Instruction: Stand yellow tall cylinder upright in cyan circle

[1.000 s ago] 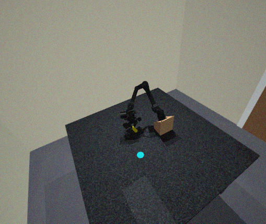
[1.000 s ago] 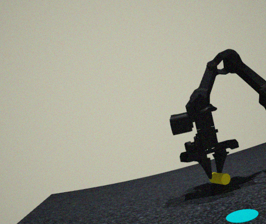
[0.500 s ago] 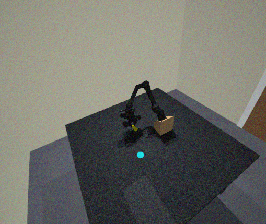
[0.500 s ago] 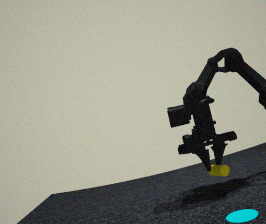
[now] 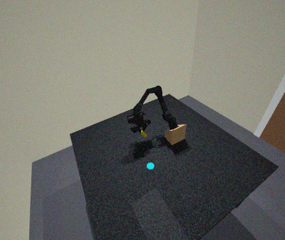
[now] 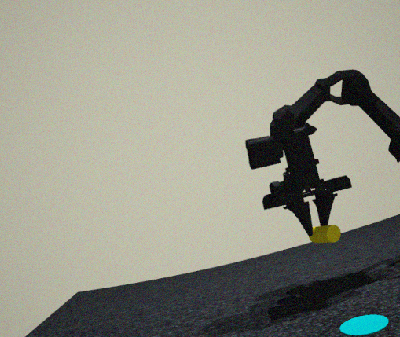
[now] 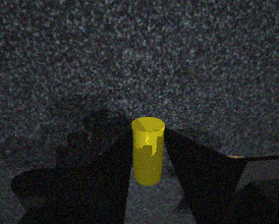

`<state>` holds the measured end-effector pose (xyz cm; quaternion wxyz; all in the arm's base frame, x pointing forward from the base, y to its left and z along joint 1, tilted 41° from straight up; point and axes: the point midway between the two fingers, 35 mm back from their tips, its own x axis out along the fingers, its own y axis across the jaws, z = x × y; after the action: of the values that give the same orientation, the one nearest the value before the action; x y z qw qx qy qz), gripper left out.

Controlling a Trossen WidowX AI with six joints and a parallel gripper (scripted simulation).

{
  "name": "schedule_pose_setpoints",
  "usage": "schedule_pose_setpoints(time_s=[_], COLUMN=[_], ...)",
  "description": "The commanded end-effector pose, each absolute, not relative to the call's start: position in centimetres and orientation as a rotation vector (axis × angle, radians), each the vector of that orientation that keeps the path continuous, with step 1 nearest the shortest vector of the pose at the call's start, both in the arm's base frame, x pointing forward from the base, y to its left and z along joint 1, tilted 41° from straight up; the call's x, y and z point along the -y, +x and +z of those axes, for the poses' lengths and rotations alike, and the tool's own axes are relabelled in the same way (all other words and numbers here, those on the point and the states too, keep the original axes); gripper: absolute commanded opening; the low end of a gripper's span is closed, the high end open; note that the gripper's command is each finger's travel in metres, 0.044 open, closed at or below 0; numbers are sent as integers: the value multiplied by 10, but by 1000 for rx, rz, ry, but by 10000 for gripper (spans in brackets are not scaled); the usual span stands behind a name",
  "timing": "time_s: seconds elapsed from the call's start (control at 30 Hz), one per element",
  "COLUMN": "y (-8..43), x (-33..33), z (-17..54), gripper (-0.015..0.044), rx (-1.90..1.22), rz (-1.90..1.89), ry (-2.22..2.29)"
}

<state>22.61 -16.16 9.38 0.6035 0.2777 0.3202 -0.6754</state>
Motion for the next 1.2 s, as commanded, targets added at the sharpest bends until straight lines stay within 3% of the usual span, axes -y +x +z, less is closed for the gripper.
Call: schedule_pose_setpoints(time_s=[0.0, 0.37, 1.17], y=[227, 227, 279], x=[155, 140, 103], z=[106, 124, 99], gripper=[105, 105, 105], rx=[-722, -733, -1151], rz=[-1565, -1557, -1213], ry=[647, 630, 197])
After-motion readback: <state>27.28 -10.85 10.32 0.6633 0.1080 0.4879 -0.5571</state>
